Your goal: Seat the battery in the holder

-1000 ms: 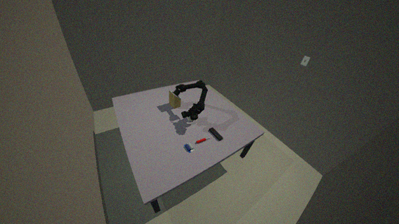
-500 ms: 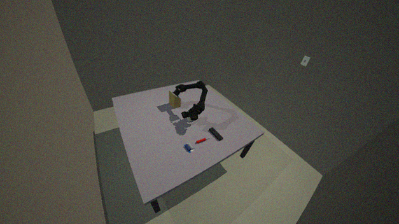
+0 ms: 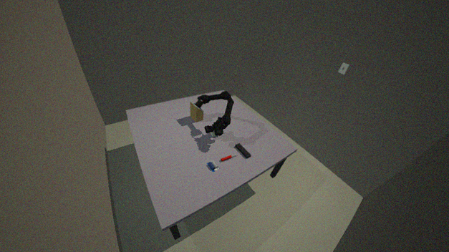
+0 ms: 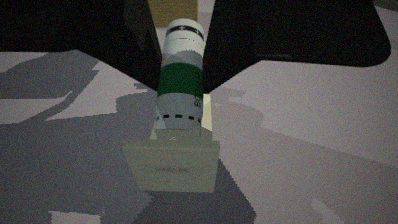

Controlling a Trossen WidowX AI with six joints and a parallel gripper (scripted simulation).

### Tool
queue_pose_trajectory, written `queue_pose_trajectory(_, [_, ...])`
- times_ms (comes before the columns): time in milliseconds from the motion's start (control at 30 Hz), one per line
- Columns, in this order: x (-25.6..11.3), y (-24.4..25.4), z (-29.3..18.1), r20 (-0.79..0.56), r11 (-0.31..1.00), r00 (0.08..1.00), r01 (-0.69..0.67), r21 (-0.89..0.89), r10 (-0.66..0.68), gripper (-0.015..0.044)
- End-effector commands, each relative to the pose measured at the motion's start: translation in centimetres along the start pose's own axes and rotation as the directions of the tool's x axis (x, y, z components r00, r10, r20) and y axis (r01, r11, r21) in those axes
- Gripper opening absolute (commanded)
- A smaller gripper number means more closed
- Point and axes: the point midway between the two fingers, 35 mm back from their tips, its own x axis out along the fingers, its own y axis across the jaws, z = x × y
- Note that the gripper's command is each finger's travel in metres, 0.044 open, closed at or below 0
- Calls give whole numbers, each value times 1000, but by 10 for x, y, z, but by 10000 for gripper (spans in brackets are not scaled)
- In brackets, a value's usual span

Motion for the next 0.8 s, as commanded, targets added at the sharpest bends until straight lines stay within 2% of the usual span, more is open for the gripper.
queue_pose_trajectory(0, [-4, 0, 7, 25, 1000, 1000, 6, -10, -6, 77])
queue_pose_trajectory(767, [-5, 1, 10, 38, 1000, 999, 16, -11, -16, 77])
